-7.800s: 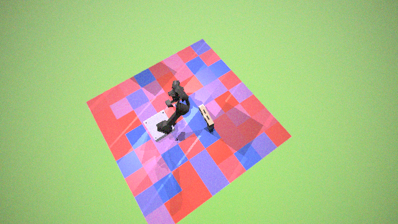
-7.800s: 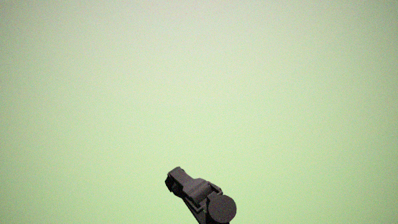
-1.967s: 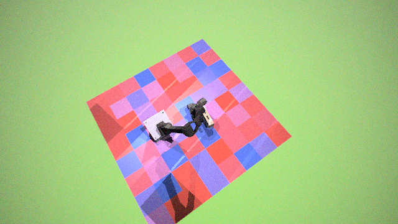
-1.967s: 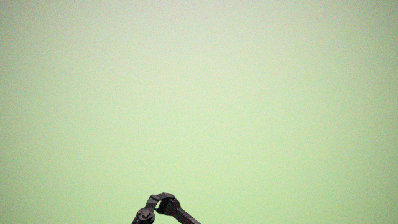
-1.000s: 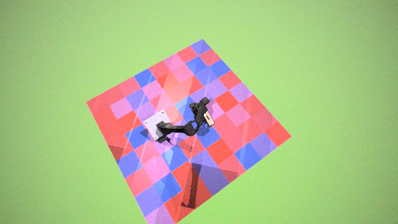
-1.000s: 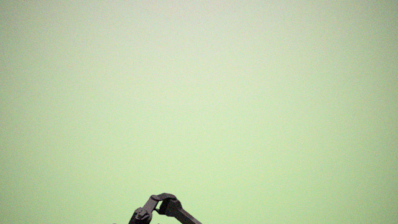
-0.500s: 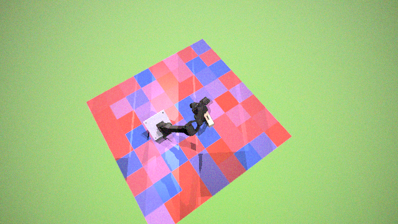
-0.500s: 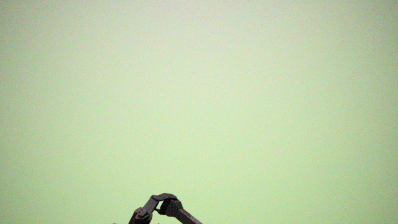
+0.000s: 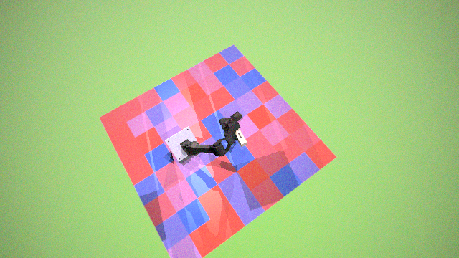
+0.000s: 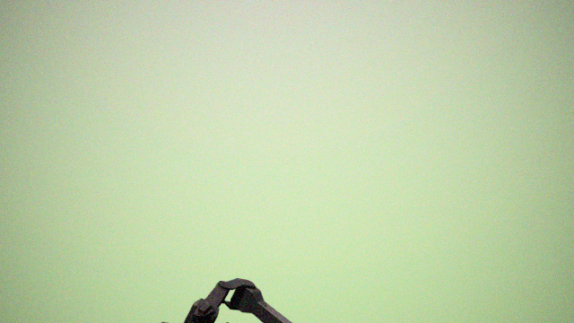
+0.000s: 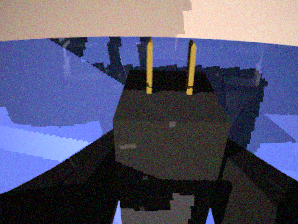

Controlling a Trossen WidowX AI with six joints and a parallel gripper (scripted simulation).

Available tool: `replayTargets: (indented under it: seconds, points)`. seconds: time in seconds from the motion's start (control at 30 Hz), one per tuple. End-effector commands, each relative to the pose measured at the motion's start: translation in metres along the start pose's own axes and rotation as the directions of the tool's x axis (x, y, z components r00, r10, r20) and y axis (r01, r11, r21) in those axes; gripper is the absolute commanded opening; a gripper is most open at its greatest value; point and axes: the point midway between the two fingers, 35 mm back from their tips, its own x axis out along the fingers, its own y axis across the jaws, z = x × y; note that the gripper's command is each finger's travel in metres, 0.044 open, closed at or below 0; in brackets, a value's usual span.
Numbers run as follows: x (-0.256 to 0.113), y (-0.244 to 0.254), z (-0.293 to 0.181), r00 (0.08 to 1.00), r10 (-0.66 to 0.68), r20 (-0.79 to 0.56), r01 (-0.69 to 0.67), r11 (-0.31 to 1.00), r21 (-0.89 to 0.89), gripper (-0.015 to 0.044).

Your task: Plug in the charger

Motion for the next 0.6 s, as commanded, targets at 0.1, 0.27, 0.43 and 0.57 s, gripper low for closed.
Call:
replayTargets:
  seconds: [0.1, 0.27, 0.43, 0.57]
  points:
    - [-0.0007, -0.0009, 0.0023, 1.000, -0.004, 0.003, 0.004, 1.000, -0.004, 0.0000]
    - [-0.0008, -0.0009, 0.0031, 1.000, -0.004, 0.003, 0.004, 1.000, -0.004, 0.0000]
    - [-0.0008, -0.0009, 0.0039, 1.000, -0.004, 0.003, 0.004, 1.000, -0.004, 0.0000]
    - [-0.0009, -0.0009, 0.0045, 1.000, -0.004, 0.003, 0.004, 1.000, -0.004, 0.0000]
